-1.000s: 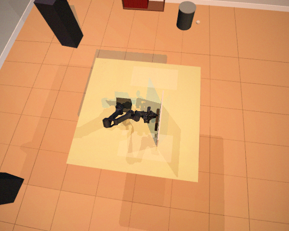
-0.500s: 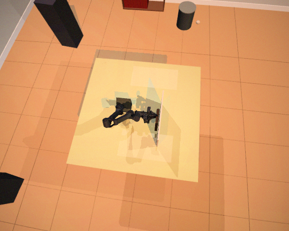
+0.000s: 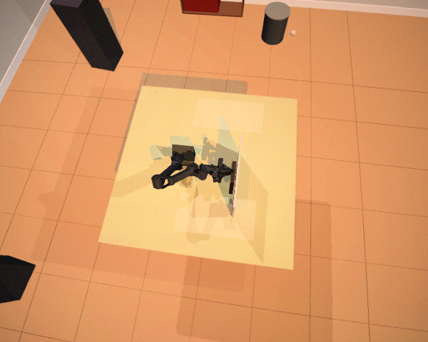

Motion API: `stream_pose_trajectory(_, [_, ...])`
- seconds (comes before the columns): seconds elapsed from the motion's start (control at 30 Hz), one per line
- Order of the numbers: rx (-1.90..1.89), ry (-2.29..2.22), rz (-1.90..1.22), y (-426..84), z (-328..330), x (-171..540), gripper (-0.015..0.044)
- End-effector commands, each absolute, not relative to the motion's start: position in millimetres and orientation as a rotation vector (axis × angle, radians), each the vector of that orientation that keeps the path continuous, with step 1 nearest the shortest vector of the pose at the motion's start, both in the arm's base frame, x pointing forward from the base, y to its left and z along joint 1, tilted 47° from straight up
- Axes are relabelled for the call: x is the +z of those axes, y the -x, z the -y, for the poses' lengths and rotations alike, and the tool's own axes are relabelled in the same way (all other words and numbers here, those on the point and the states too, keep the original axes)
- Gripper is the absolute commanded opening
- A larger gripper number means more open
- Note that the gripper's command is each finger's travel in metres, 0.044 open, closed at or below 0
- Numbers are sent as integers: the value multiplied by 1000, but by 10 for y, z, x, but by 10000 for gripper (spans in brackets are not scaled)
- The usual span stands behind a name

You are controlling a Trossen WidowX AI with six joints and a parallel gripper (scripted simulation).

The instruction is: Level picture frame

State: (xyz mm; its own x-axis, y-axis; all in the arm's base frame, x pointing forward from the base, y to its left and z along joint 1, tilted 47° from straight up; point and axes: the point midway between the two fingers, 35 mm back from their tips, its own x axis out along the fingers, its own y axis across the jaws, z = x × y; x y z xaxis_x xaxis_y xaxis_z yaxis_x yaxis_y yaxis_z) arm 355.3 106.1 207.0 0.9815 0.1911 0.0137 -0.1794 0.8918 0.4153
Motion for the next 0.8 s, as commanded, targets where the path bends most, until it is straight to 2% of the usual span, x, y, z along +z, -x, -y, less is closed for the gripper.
stream_pose_trajectory(0.0, [202, -434, -23, -3553, -1077, 2095, 0])
stream_pose_trajectory(0.77, [202, -434, -23, -3554, -1069, 2144, 0])
